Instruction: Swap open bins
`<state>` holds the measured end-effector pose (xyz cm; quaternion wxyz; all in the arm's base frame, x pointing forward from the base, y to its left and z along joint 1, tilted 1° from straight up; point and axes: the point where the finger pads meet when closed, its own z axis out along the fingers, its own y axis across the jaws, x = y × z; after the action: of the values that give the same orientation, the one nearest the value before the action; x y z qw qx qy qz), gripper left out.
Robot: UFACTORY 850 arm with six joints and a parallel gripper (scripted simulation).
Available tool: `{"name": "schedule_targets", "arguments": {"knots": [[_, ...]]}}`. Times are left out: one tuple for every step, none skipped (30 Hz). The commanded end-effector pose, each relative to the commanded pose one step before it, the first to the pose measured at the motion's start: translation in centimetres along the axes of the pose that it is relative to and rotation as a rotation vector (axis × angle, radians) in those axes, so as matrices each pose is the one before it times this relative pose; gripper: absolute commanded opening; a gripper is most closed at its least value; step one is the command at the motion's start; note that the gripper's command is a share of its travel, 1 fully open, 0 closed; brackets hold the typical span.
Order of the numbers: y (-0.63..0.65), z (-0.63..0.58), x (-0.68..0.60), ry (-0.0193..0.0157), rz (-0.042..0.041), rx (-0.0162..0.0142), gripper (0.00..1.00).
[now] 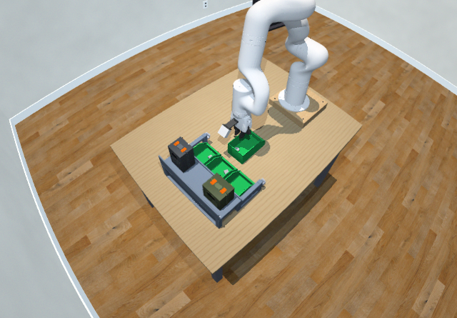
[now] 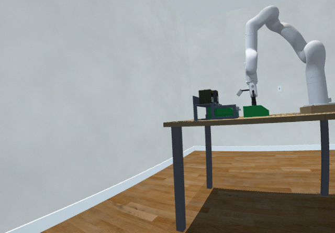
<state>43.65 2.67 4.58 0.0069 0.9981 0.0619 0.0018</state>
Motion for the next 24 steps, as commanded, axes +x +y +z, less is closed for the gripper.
{"name": "schedule_targets", "arguments": {"knots": [[0.006, -0.971, 0.081, 0.00167, 0.00001, 0.00035, 0.26], [0.000, -0.176, 0.000, 0.00000, 0.00000, 0.00000, 0.26], [0.000, -0.178, 0.000, 0.00000, 0.00000, -0.00001, 0.26], [0.000, -0.180, 0.000, 0.00000, 0.00000, 0.00001, 0.26], [0.000, -0.182, 0.000, 0.00000, 0.00000, 0.00000, 0.26], [0.000, -0.183, 0.000, 0.00000, 0.00000, 0.00000, 0.26], [0.000, -0.184, -0.001, 0.00000, 0.00000, 0.00001, 0.26], [0.000, 0.000, 0.000, 0.00000, 0.00000, 0.00000, 0.26], [0.000, 0.000, 0.000, 0.00000, 0.00000, 0.00000, 0.26], [0.000, -0.186, 0.001, 0.00000, 0.00000, -0.00001, 0.26], [0.000, -0.186, 0.000, 0.00000, 0.00000, 0.00000, 0.26], [0.000, -0.186, 0.000, 0.00000, 0.00000, 0.00000, 0.26], [0.000, -0.187, 0.000, 0.00000, 0.00000, -0.00001, 0.26], [0.000, -0.186, 0.000, 0.00000, 0.00000, 0.00000, 0.26], [0.000, -0.186, 0.000, 0.00000, 0.00000, 0.00000, 0.26], [0.000, -0.185, 0.000, 0.00000, 0.00000, 0.00000, 0.26], [0.000, -0.184, -0.001, 0.00000, 0.00000, 0.00001, 0.26], [0.000, -0.183, 0.000, 0.00000, 0.00000, 0.00000, 0.26], [0.000, -0.181, 0.000, 0.00000, 0.00000, 0.00000, 0.26], [0.000, -0.179, -0.001, 0.00000, 0.00000, 0.00001, 0.26], [0.000, -0.177, 0.001, 0.00000, 0.00000, -0.00001, 0.26], [0.000, -0.174, 0.000, 0.00000, 0.00000, 0.00000, 0.26], [0.000, -0.171, 0.000, 0.00000, 0.00000, 0.00000, 0.26], [0.000, -0.169, 0.000, 0.00000, 0.00000, 0.00000, 0.26]]}}
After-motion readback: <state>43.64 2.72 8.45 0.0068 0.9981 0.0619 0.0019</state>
